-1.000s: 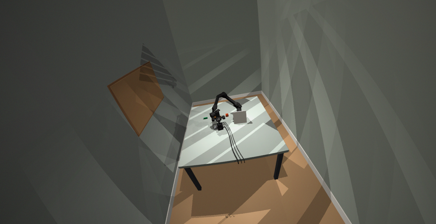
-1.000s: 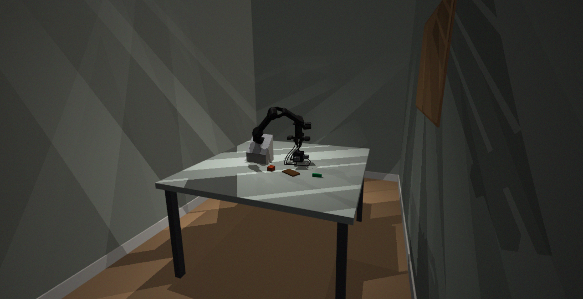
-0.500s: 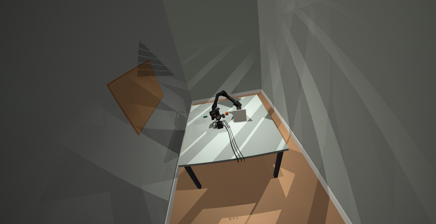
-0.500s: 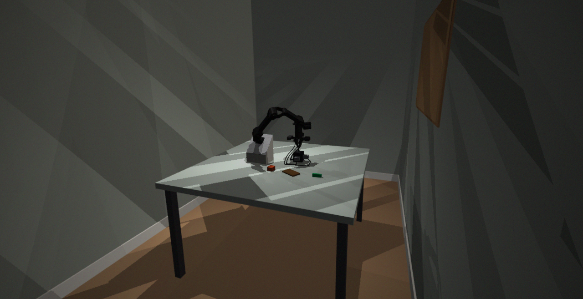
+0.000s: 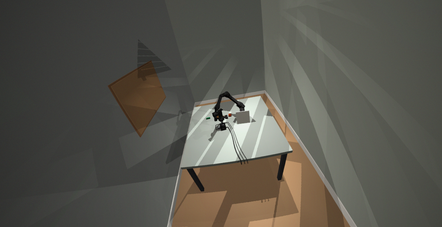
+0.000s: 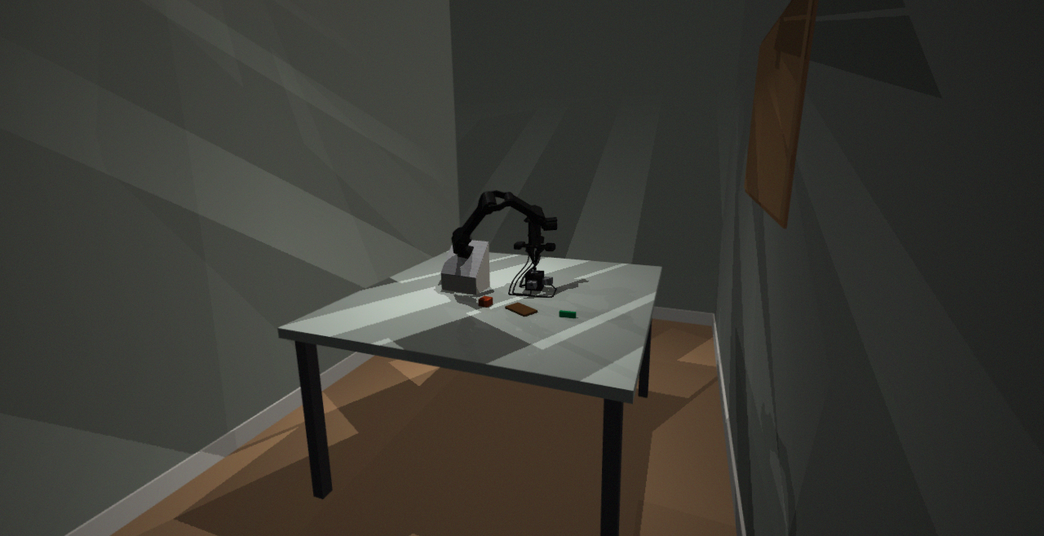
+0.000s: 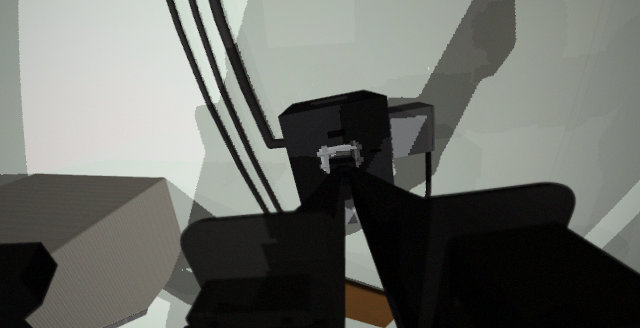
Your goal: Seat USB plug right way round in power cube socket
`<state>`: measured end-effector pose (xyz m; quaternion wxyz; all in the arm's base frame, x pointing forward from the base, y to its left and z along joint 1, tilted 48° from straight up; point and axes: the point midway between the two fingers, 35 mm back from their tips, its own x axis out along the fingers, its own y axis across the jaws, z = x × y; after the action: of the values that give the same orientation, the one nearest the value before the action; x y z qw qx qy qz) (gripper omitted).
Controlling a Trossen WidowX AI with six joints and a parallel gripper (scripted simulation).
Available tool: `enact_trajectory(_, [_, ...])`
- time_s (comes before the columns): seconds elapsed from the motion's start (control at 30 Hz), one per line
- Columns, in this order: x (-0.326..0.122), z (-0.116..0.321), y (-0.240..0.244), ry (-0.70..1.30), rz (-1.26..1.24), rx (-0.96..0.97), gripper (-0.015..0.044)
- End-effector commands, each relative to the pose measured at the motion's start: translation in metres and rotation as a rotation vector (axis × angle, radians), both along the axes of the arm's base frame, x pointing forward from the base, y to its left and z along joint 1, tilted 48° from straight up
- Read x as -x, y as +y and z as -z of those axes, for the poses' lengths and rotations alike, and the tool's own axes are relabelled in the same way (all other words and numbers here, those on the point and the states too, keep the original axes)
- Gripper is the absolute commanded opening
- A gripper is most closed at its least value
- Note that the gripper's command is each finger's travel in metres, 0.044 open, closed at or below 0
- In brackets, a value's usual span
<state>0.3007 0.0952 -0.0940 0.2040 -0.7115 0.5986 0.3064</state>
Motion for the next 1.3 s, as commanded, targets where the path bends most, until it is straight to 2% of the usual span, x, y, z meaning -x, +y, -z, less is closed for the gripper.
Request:
enact_trajectory(0.0, [0.001, -0.002, 0.003, 0.0, 0.005, -0.005, 0.0])
enact_trajectory(1.0, [0.002, -0.015, 0.016, 0.0, 0.004, -0.004, 0.0])
enact_trajectory(1.27, [0.002, -0.014, 0.015, -0.098, 0.092, -0.014, 0.0])
